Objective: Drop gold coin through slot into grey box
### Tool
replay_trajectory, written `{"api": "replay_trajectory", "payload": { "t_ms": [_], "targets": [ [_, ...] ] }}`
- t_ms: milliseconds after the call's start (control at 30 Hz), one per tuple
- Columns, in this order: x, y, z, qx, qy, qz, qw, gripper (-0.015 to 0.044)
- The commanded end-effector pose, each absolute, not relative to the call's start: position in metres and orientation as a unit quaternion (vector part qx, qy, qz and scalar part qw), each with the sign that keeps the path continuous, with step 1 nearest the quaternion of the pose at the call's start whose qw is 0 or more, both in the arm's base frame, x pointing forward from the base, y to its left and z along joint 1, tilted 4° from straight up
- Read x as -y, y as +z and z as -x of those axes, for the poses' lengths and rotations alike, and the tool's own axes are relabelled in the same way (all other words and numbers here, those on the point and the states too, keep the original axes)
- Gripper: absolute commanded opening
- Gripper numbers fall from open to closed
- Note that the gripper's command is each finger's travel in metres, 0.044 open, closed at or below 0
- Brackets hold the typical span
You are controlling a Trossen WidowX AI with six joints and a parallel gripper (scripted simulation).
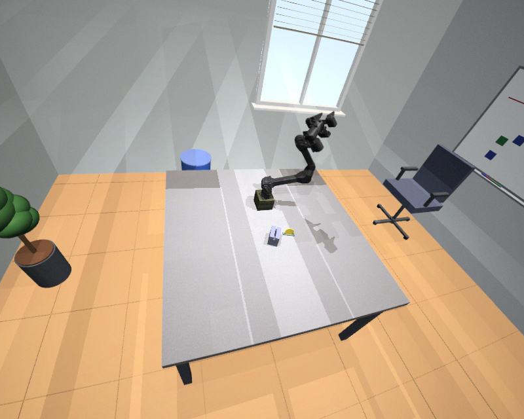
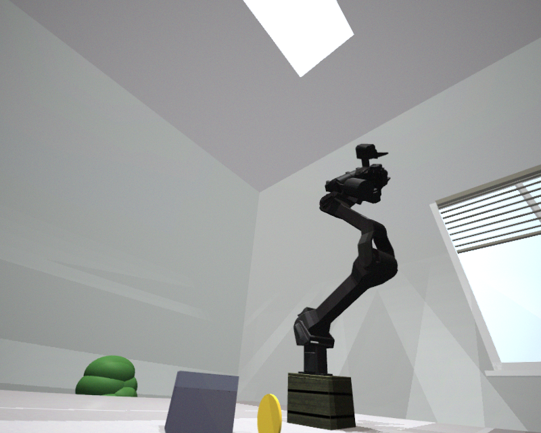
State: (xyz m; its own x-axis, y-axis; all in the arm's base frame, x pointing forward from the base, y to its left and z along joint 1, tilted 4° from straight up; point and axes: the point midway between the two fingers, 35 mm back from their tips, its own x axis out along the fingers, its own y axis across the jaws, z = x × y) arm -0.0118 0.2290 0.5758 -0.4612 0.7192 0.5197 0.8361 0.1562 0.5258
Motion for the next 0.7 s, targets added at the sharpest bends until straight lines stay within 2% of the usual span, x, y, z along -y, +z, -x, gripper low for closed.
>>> {"api": "replay_trajectory", "payload": {
  "t_ms": [0,267,500,667],
  "targets": [
    [-0.228,0.576,0.012,0.756,-0.399,0.513,0.075,0.0374],
    [-0.180,0.603,0.040,0.739,-0.448,0.479,0.154,0.0164],
    [-0.091,0.632,0.076,0.738,-0.487,0.375,0.280,0.0161],
    [-0.014,0.640,0.084,0.727,-0.500,0.281,0.376,0.0161]
  ]
}}
